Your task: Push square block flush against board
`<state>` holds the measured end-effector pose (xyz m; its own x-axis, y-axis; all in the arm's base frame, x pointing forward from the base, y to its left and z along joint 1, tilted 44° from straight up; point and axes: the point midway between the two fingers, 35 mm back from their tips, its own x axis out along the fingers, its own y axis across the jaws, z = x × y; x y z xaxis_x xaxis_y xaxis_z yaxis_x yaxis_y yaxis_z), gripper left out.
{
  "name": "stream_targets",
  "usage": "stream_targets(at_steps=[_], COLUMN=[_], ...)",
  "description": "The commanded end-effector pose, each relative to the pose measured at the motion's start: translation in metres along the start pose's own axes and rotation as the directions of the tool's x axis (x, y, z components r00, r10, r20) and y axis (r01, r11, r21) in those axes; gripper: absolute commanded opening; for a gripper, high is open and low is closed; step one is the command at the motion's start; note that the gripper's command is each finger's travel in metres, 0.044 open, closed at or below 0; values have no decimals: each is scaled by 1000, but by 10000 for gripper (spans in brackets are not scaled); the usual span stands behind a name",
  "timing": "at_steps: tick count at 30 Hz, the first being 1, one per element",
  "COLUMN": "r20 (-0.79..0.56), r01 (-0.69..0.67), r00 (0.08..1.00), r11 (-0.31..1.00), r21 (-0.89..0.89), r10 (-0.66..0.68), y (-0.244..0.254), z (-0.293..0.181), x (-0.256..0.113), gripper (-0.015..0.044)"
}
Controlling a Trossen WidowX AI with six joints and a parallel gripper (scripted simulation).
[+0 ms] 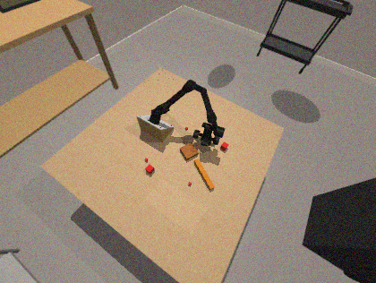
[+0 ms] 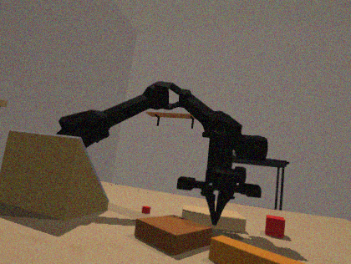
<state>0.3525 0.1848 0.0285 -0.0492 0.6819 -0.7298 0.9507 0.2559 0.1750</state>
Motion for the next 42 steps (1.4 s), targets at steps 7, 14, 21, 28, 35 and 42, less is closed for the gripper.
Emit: stream_targets(at_steps=[7,14,21,28,35,42], r20=[-16,-16,-15,-16,-11,-14], r01=[14,14,14,13,10,14], r00=[1000,1000,1000,1000,1000,1000], r11=[1000,1000,1000,1000,1000,1000], r21=[-12,-12,-12,-12,-14,-13], r10=[-14,-14,-14,-14,-10,-14], y=[0,0,1,1,4,3], z=[7,18,30,42,42,42], x=[6,6,6,6,-23,-49], gripper=[0,0,0,0,0,0])
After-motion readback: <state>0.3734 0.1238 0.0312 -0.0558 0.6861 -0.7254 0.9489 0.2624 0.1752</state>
